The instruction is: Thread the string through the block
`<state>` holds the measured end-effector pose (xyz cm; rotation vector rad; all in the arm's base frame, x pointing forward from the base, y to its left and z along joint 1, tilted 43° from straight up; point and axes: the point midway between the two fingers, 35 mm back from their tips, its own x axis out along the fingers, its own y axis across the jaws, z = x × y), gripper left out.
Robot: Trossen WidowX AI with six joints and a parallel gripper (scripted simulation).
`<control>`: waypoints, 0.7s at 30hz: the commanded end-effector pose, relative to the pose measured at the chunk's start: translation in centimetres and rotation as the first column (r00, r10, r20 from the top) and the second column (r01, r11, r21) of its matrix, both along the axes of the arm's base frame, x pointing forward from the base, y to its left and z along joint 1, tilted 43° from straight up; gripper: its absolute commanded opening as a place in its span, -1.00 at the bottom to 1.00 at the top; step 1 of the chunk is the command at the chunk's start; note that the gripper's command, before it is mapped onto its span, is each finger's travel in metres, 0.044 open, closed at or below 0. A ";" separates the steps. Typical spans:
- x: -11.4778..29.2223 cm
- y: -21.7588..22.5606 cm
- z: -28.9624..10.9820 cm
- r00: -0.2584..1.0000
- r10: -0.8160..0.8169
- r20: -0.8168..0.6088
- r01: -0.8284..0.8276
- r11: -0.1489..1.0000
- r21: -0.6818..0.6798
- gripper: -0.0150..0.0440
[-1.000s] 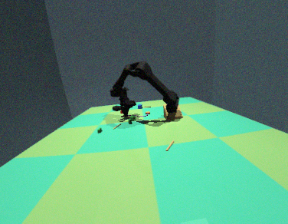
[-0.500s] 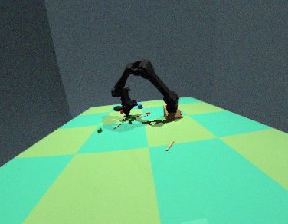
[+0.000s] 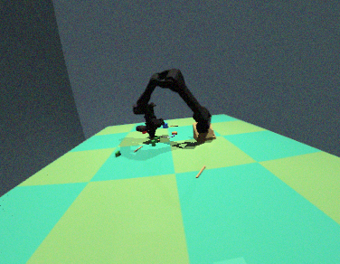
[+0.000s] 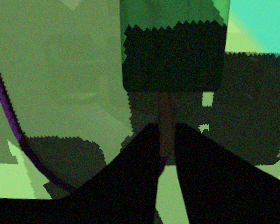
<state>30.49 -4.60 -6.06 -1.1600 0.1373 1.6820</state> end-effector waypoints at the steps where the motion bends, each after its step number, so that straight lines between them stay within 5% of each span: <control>1: -0.4 0.4 0.3 1.000 -0.003 -0.001 0.003 1.000 0.003 -0.49; 11: -1.0 0.9 0.8 1.000 -0.003 -0.001 0.003 1.000 0.003 -0.49; 16: -0.8 0.8 0.7 1.000 0.000 -0.001 0.000 1.000 0.001 -0.07; 21: -0.6 -0.8 2.3 1.000 0.000 -0.001 0.000 1.000 -0.002 -0.07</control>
